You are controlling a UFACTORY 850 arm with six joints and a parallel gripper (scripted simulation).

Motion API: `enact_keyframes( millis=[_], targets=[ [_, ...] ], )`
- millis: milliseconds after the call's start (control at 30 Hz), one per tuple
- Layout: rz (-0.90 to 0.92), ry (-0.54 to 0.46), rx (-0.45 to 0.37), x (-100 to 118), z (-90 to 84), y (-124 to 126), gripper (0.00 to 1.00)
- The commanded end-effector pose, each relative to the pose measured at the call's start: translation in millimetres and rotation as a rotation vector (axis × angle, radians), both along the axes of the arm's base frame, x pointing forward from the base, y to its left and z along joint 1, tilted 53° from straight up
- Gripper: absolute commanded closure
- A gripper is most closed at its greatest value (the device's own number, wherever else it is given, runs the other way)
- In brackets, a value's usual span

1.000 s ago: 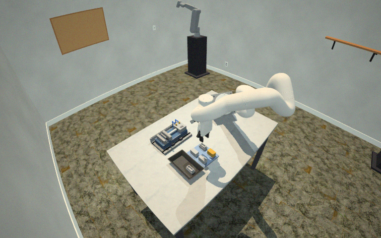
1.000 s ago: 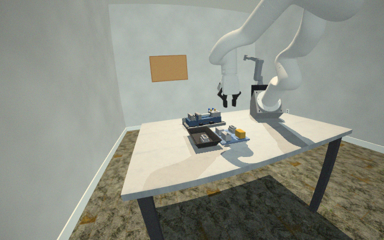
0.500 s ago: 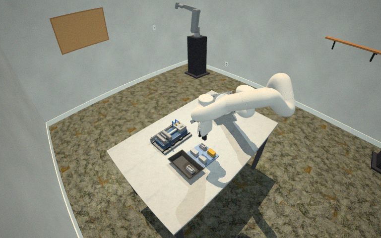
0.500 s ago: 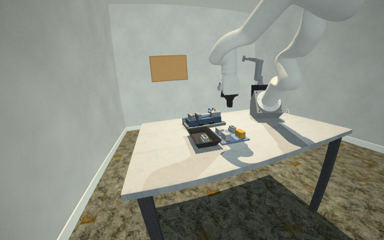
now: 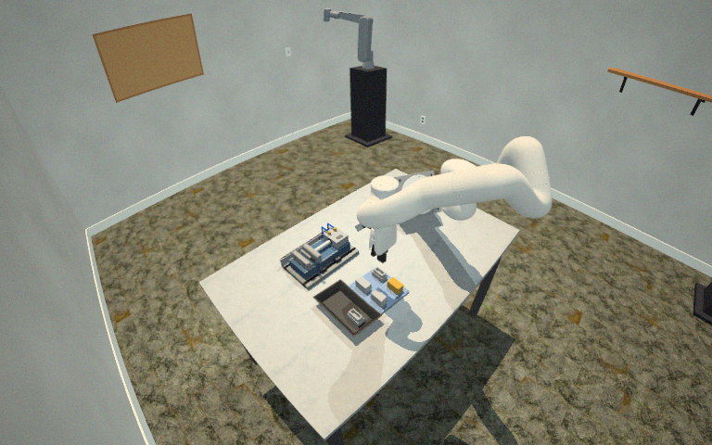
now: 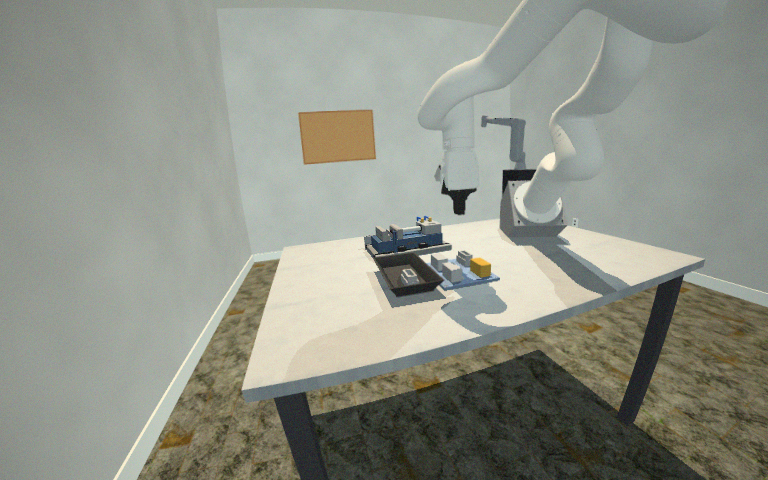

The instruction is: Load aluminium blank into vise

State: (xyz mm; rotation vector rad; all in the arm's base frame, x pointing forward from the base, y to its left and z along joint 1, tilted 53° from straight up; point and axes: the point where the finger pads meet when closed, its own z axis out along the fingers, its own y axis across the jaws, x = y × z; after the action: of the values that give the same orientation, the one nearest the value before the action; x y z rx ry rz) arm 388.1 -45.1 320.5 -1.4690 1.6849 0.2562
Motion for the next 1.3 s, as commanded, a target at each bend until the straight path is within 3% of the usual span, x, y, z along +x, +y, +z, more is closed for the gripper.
enact_keyframes(
  millis=[0,467,1267],
  targets=[
    [0.0,-0.001,-0.001,0.3,0.3,-0.3,1.0],
    [0.0,-0.001,-0.001,3.9,-4.4,4.7,1.0],
    [0.0,-0.001,-0.001,23.6,-30.2,32.1,1.0]
  ],
)
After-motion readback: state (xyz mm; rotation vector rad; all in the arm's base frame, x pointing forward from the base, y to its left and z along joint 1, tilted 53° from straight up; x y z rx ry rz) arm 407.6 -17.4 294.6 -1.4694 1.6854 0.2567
